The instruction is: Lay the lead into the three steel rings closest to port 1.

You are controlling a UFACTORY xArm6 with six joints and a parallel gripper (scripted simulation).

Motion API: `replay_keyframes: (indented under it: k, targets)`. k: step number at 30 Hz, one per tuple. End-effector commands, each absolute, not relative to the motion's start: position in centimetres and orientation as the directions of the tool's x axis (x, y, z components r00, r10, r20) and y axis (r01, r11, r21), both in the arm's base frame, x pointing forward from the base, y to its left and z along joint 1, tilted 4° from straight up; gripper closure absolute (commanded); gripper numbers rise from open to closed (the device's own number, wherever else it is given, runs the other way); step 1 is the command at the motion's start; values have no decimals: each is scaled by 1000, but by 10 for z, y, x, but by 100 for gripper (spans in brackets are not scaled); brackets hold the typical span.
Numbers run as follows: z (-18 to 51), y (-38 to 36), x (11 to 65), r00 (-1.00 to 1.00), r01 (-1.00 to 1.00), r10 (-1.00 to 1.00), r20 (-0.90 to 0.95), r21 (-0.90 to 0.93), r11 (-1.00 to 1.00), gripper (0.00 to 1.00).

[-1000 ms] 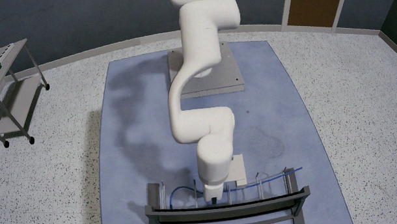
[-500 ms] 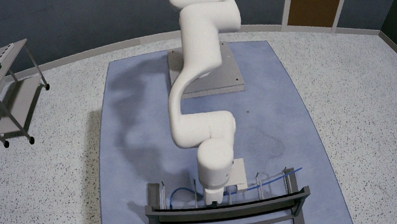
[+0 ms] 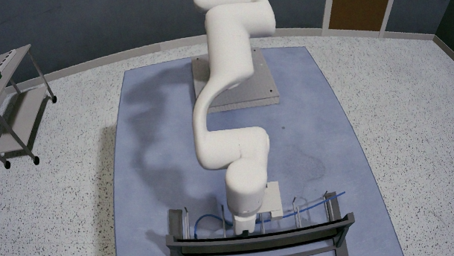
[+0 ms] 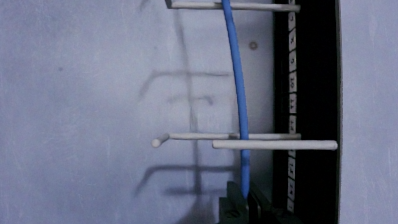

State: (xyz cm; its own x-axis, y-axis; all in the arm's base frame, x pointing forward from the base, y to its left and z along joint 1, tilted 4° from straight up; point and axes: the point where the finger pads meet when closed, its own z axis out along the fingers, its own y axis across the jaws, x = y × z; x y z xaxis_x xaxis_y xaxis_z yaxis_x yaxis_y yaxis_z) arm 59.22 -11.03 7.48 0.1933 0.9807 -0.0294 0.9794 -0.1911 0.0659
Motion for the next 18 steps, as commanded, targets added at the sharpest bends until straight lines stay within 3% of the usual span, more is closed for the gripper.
replay_keyframes:
  k: [1,2,3,18]
  targets:
    - [77,-111,594,193,979,981,-29,71,-191,100]
    - [77,-111,594,193,979,981,-29,71,-191,100]
    - [77,-111,594,193,979,981,-29,71,-191,67]
    - [77,-111,594,193,979,981,-29,71,-191,67]
